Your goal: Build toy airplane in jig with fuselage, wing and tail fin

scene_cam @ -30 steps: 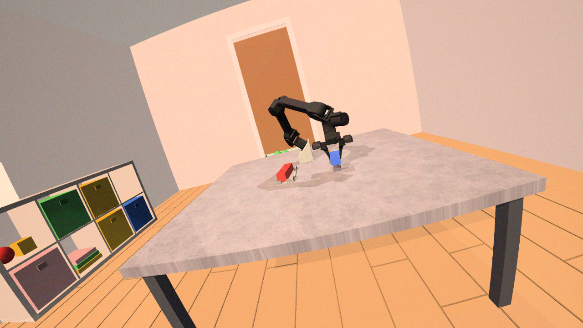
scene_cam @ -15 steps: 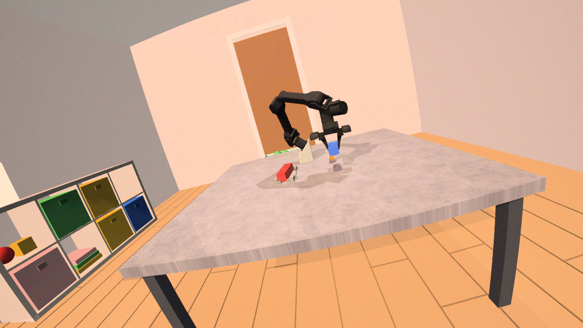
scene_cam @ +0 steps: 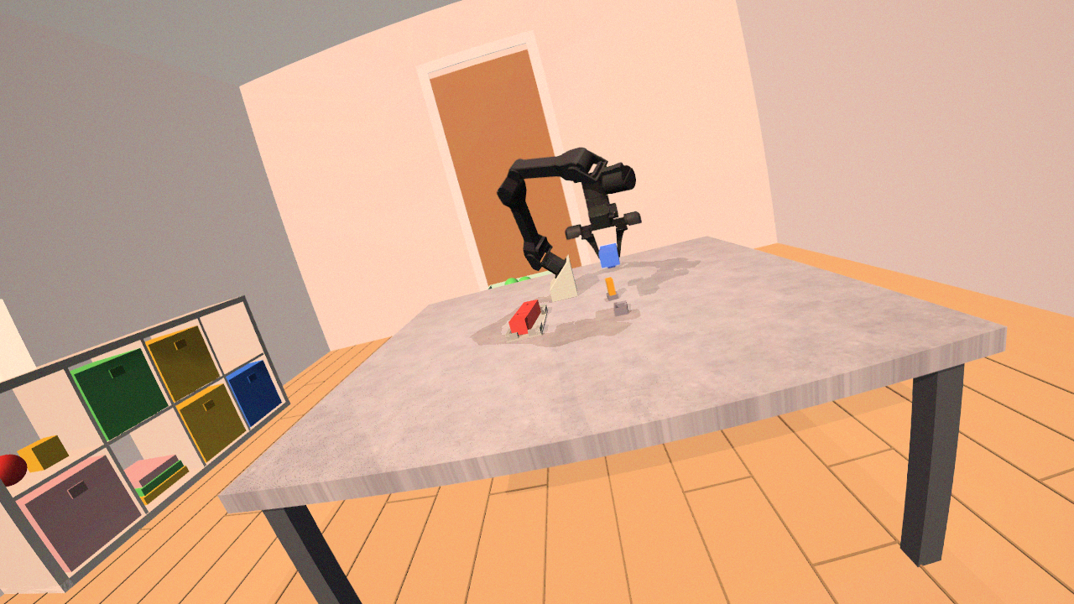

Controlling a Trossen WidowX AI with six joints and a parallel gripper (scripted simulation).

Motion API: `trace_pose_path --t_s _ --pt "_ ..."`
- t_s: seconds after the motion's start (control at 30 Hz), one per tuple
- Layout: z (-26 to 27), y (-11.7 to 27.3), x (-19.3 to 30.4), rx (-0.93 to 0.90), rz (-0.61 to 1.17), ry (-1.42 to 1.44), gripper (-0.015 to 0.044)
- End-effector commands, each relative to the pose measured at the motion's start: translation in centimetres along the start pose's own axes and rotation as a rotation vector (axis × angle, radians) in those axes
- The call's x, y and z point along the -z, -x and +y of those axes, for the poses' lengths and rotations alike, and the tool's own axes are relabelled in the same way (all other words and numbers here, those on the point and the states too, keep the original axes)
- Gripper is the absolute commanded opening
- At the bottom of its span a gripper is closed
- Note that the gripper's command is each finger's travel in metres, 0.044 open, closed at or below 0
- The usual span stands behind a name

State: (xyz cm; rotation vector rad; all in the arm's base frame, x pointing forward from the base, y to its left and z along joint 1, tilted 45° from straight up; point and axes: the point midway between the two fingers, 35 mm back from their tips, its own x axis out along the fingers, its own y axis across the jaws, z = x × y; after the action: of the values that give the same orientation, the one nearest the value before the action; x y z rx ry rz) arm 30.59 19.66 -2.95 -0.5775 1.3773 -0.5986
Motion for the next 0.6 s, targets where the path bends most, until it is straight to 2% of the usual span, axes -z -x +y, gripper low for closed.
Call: trace_pose_path --t_s 0.0,0.57 --pt "0.0 0.7 0.0 -0.006 0.002 -0.008 0.0" --pt "-5.0 0.4 -1.6 -0.021 0.0 0.274 0.0"
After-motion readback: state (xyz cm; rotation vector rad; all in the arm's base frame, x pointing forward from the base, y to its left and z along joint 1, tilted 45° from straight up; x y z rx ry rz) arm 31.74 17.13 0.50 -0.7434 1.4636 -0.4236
